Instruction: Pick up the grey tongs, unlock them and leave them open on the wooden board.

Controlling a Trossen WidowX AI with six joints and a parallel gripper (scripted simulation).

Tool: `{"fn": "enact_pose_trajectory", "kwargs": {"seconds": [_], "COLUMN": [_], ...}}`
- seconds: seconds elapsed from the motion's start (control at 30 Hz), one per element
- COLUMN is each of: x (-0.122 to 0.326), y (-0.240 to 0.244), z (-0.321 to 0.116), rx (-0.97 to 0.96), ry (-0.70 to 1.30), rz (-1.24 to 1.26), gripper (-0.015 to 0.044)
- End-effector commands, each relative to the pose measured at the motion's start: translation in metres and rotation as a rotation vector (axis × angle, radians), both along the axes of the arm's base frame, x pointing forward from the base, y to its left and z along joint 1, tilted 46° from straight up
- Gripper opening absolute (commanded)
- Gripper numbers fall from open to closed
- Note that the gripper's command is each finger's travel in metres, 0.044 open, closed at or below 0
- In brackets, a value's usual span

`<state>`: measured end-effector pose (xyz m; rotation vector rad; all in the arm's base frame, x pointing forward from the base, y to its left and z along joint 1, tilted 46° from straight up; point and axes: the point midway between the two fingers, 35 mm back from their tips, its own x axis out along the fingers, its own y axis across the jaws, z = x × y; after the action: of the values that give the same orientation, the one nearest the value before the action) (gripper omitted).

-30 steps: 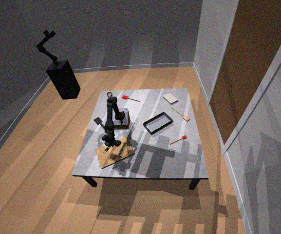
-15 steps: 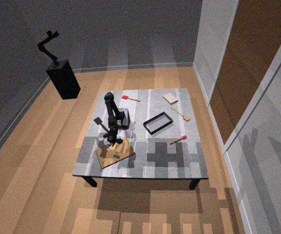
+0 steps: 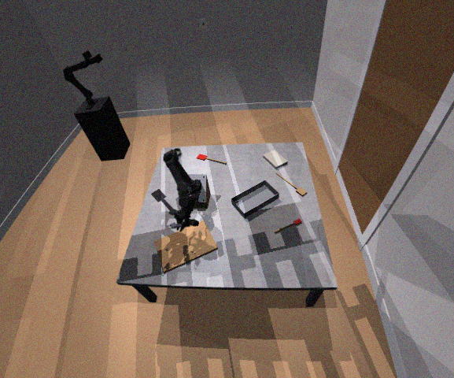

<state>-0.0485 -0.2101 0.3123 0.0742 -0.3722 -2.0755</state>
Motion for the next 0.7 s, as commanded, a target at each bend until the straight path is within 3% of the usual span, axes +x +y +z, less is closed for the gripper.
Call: {"fn": "enact_pose_trajectory", "kwargs": {"seconds": [0.0,0.67], "x": [-0.0015,-0.0018], "y": [0.0099,0.0117], "z": [-0.0044,-0.0056], "rx": [-0.058,-0.067], "ry": [-0.026,-0.033], "rz": [-0.029,-0.034], "gripper": [-0.015,-0.015]}}
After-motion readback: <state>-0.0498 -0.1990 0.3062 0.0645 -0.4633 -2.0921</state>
